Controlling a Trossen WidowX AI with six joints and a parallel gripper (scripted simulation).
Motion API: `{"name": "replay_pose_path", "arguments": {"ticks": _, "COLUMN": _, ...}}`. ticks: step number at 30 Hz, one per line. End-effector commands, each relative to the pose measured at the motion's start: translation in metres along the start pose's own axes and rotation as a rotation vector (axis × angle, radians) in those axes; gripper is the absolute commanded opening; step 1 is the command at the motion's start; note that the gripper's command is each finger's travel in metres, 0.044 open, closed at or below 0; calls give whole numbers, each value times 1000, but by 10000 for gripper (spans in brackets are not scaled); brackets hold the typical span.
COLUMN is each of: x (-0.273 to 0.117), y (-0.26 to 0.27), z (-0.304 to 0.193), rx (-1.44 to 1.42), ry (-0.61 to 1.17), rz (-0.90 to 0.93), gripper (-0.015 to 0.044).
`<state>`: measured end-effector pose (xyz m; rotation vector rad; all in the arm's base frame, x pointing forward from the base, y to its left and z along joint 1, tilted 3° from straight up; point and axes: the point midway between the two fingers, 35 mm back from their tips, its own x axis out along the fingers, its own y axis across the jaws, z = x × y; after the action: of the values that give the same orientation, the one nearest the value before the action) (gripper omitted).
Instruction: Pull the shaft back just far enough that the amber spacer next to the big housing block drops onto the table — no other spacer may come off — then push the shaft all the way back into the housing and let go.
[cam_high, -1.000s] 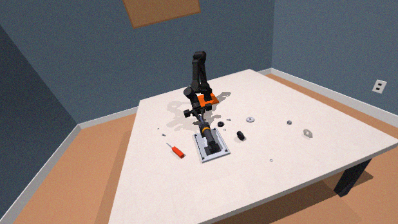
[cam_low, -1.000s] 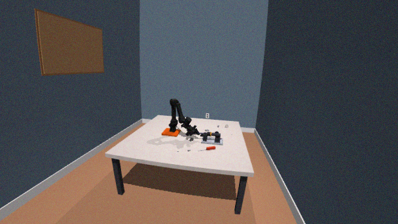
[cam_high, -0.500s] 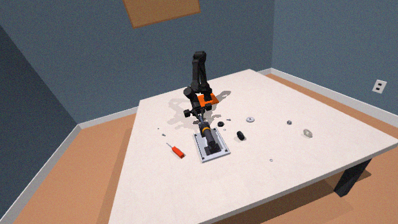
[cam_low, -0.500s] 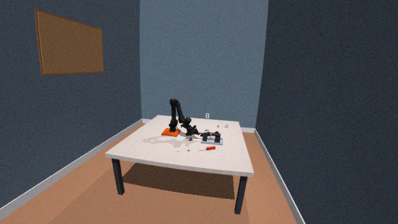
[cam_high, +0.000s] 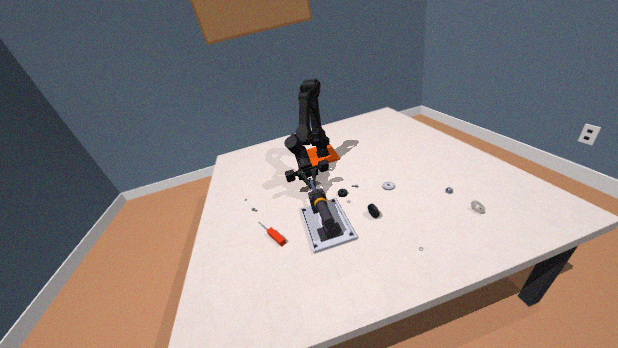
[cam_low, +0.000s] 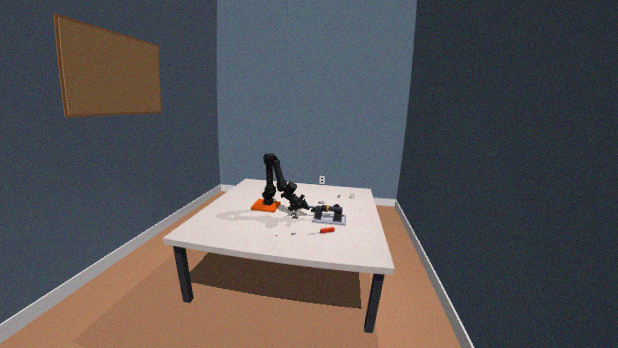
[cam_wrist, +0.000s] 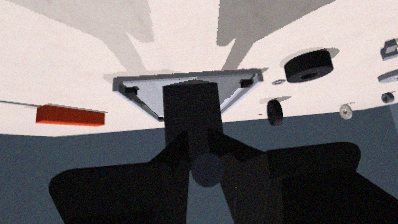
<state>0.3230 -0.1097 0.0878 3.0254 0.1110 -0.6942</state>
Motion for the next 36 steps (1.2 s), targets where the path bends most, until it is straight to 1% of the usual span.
{"name": "replay_pose_path", "arguments": {"ticks": 1, "x": -1, "y": 0, "z": 1, "rx": -3, "ry": -1, "rz": 1, "gripper": 0}}
{"name": "replay_pose_path", "arguments": {"ticks": 36, "x": -4, "y": 0, "z": 3, "rx": -3, "ry": -1, "rz": 1, "gripper": 0}}
